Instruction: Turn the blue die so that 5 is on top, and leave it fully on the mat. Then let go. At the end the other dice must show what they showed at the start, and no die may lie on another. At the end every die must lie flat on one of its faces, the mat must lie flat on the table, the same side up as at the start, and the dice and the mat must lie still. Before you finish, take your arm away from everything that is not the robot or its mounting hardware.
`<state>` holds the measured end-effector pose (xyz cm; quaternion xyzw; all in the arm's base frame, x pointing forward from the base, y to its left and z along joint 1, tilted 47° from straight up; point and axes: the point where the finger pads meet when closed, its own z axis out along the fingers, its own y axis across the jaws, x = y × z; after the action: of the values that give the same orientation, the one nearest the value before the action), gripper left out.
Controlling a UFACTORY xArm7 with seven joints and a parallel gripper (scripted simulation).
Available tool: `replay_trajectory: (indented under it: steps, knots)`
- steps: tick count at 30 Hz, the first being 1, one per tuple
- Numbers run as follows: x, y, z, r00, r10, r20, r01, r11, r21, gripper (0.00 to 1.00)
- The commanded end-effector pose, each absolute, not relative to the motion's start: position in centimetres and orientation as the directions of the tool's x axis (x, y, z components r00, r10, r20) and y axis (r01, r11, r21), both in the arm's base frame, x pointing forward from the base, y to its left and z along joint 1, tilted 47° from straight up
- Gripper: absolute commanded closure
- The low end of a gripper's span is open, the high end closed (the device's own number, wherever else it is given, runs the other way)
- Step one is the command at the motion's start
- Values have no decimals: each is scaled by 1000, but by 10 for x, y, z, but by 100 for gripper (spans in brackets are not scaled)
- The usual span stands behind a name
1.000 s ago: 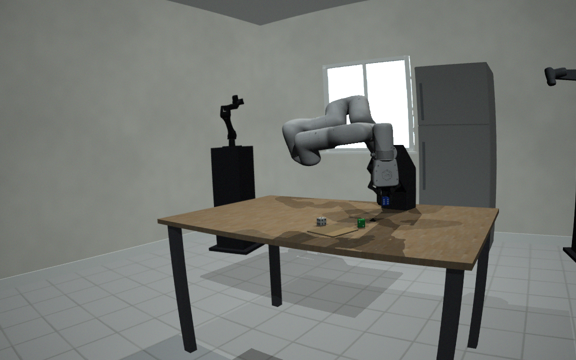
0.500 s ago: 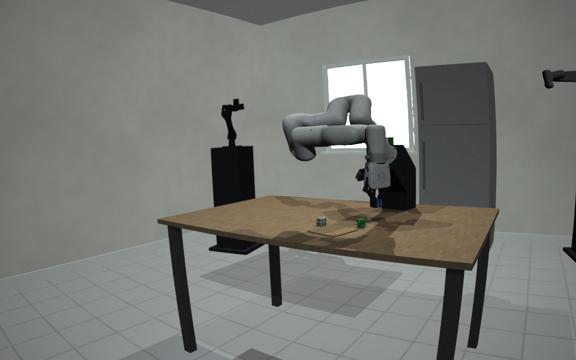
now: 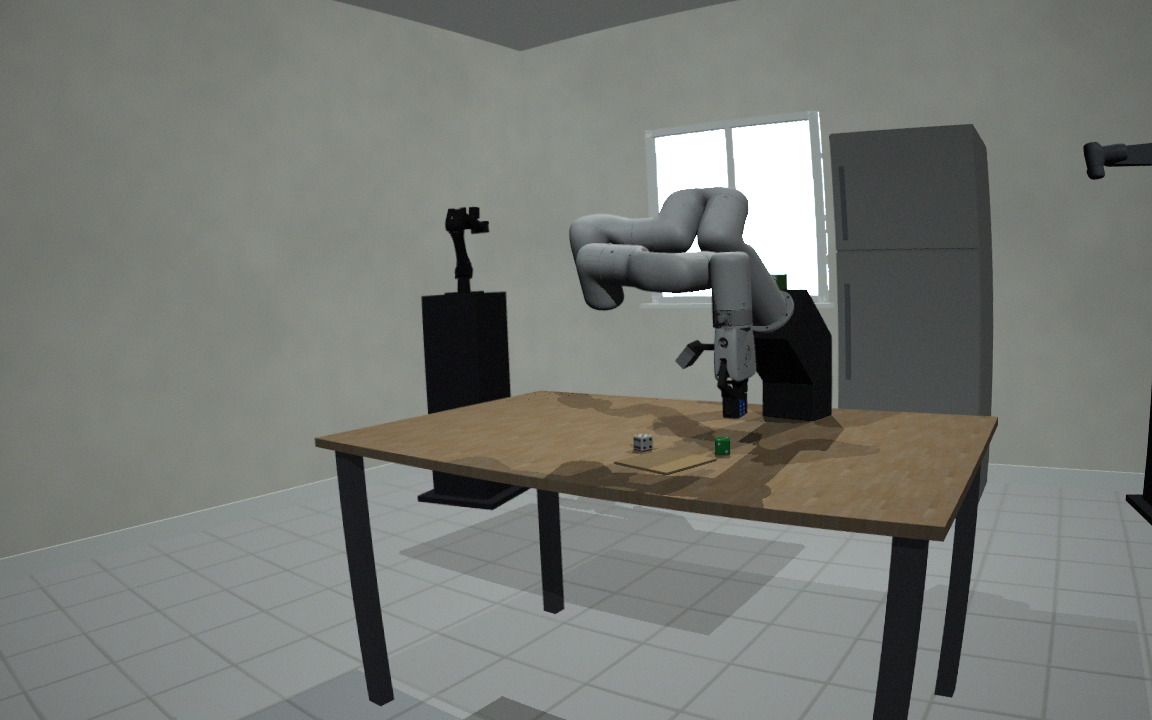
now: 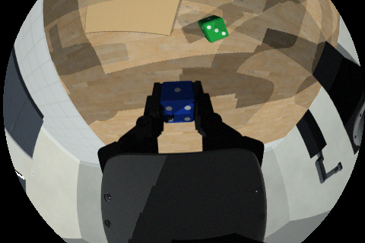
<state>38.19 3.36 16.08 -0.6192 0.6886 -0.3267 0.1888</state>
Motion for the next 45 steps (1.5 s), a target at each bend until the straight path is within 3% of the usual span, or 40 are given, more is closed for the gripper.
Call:
replay_trajectory:
  steps: [1, 10, 13, 25, 45]
  knots:
    - [384, 22, 167, -21, -970, 243, -749, -145, -647, 73]
    - [388, -2, 179, 206, -882, 424, -718, -431, -547, 73]
    - [388, -3, 179, 215, -876, 431, -715, -442, -541, 73]
    - [390, -40, 200, 497, -590, 637, -540, -784, -306, 73]
    - [387, -81, 225, 660, -160, 734, -258, -966, 21, 73]
